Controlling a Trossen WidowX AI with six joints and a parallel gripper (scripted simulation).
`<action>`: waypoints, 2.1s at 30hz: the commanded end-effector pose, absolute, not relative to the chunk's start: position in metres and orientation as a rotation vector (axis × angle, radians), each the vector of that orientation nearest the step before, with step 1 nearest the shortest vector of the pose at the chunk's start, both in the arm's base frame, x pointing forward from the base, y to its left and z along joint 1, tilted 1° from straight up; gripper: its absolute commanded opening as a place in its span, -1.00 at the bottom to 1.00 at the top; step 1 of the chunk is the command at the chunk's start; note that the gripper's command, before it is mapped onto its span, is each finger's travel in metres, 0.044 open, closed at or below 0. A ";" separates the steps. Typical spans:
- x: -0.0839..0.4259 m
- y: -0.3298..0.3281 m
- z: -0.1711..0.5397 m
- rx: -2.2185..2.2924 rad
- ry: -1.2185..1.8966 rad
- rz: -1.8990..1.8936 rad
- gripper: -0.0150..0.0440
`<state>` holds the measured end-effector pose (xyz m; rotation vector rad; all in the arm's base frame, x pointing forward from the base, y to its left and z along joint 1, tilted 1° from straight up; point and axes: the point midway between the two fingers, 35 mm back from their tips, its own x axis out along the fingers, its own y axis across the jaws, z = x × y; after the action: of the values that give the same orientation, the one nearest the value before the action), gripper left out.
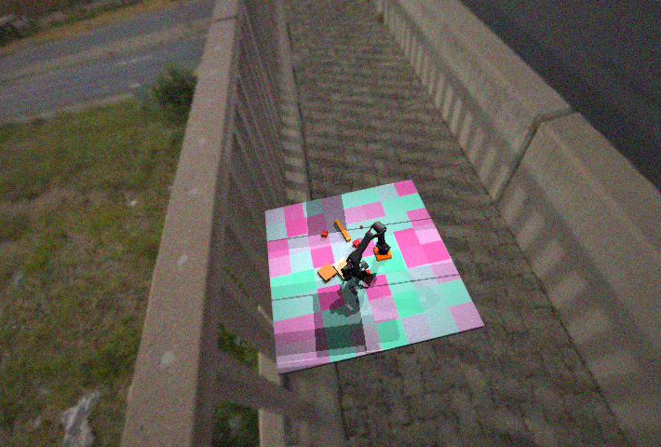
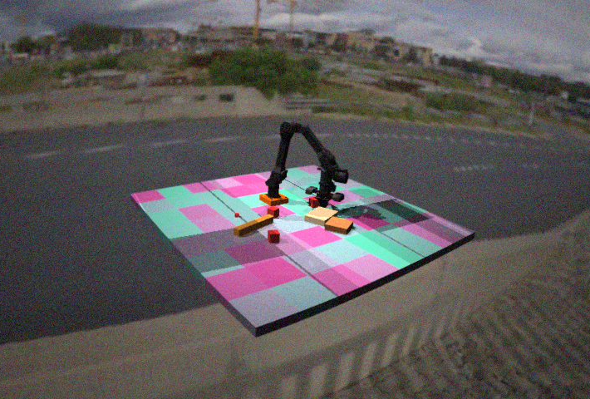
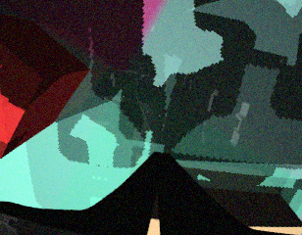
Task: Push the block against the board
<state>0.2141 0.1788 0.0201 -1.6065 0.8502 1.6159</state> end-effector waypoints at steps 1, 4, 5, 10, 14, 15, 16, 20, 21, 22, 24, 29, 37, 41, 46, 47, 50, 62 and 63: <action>0.218 0.175 0.020 -1.612 0.847 1.615 -0.49; 0.221 0.171 0.020 -1.612 0.847 1.615 -0.49; 0.222 0.170 0.020 -1.612 0.847 1.614 -0.49; 0.227 0.163 0.020 -1.613 0.848 1.614 -0.49; 0.231 0.158 0.019 -1.614 0.848 1.613 -0.49; 0.232 0.157 0.019 -1.614 0.848 1.613 -0.49; 0.233 0.156 0.019 -1.614 0.848 1.613 -0.49; 0.237 0.151 0.019 -1.615 0.849 1.613 -0.49; 0.238 0.150 0.019 -1.615 0.849 1.612 -0.49; 0.239 0.148 0.019 -1.615 0.849 1.612 -0.49; 0.241 0.146 0.019 -1.615 0.849 1.612 -0.49; 0.246 0.140 0.019 -1.616 0.849 1.611 -0.49; 0.245 0.142 0.019 -1.616 0.849 1.611 -0.49; 0.242 0.148 0.019 -1.615 0.849 1.612 -0.49; 0.238 0.155 0.020 -1.615 0.848 1.613 -0.49; 0.237 0.156 0.020 -1.614 0.848 1.613 -0.49; 0.234 0.161 0.020 -1.614 0.848 1.613 -0.49; 0.223 0.177 0.020 -1.612 0.847 1.615 -0.49; 0.222 0.178 0.020 -1.612 0.847 1.615 -0.49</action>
<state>0.2237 0.1756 0.0199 -1.6119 0.8426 1.6193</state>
